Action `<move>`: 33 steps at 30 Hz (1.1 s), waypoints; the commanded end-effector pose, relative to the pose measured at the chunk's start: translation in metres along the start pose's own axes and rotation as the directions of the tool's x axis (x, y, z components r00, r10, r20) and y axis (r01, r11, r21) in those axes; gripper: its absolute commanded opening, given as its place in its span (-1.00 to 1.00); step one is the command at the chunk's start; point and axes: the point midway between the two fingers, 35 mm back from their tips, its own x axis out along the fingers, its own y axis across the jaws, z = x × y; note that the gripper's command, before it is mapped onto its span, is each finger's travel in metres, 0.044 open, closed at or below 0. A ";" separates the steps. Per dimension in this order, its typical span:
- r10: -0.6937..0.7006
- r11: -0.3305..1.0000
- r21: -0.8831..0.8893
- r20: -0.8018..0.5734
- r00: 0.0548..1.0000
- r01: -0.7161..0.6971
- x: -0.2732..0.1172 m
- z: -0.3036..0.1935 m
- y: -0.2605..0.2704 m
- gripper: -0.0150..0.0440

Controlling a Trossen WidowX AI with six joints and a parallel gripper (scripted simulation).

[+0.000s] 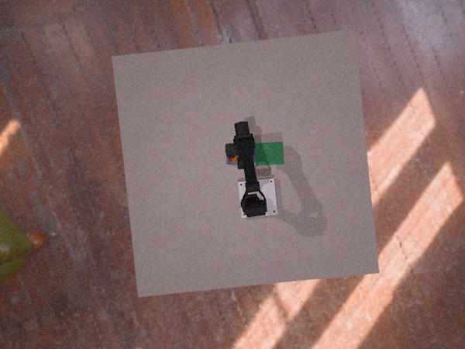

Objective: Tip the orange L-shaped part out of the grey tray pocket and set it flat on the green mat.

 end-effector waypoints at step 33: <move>0.004 1.000 0.000 0.000 1.000 -0.004 0.041 0.000 0.002 0.03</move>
